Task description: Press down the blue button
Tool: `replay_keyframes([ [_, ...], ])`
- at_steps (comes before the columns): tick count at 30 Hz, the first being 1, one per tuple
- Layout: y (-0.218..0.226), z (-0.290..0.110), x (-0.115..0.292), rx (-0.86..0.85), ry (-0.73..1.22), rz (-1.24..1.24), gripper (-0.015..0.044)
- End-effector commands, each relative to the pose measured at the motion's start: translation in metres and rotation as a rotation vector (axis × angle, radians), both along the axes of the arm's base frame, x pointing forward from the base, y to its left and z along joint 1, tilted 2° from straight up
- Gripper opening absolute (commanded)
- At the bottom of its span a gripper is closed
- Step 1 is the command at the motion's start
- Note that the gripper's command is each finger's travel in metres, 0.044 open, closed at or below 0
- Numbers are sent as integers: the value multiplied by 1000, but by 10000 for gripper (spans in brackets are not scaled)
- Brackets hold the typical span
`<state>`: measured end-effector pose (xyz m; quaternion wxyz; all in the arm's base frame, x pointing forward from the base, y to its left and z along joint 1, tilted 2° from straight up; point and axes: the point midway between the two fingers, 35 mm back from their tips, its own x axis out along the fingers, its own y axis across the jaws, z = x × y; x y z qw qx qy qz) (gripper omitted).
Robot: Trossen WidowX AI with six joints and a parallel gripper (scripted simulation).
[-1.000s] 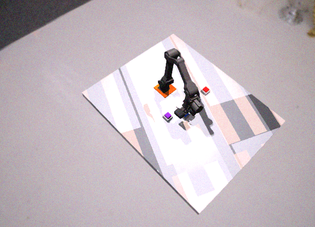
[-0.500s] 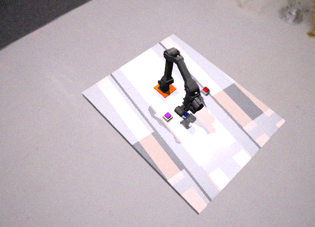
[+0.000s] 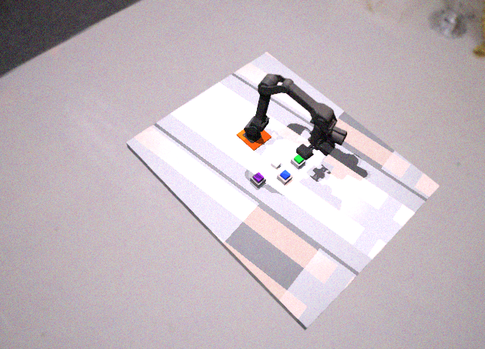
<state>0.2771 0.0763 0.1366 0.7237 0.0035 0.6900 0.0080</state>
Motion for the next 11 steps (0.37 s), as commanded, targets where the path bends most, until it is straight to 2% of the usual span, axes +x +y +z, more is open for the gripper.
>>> replay_keyframes([
  [1, 51, 13, -9, 1, 0, -2, 400],
  [6, 116, 29, -36, 7, 1, -2, 400],
  [11, 124, 31, -41, 8, 1, -2, 400],
])
